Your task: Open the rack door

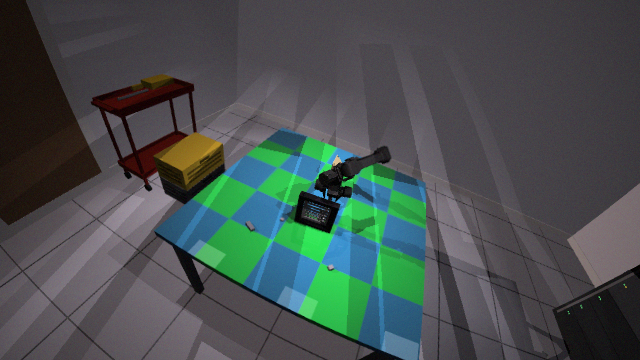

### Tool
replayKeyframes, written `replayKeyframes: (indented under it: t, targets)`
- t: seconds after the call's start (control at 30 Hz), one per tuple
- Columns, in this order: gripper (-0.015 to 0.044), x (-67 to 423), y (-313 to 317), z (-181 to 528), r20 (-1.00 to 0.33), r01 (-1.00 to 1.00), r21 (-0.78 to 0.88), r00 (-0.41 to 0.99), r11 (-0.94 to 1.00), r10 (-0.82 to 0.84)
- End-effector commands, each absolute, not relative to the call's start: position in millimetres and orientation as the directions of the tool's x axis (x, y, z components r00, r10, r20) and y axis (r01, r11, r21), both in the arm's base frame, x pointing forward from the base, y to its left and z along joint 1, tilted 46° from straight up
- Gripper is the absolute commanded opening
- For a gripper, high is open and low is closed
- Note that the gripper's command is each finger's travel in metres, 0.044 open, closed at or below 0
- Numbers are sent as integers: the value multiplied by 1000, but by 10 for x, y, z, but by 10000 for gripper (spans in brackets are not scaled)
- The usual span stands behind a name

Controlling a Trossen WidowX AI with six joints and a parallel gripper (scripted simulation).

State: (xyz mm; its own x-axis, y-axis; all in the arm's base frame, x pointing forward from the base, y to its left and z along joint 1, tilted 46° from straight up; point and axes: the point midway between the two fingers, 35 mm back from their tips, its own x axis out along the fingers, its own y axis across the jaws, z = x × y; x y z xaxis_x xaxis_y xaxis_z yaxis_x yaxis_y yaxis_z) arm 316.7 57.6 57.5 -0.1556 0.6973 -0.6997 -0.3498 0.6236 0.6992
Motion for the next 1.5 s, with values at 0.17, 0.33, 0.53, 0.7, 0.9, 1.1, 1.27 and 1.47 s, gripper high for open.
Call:
replayKeyframes:
  t: [0.17,0.33,0.53,0.7,0.9,1.1,1.27,1.47]
  targets:
    - [285,3167,576,577,-700,47,699,-154,713,697]
    - [285,3167,576,577,-701,287,643,-154,710,697]
    - [285,3167,576,577,-701,552,524,-154,649,697]
    - [285,3167,575,577,-700,736,389,-154,554,697]
    - [285,3167,575,577,-700,897,197,-154,397,697]
    - [285,3167,575,577,-700,979,-13,-154,204,697]
    - [285,3167,575,577,-700,986,-65,-154,153,697]
    - [153,3167,575,577,-700,986,-65,-154,153,697]
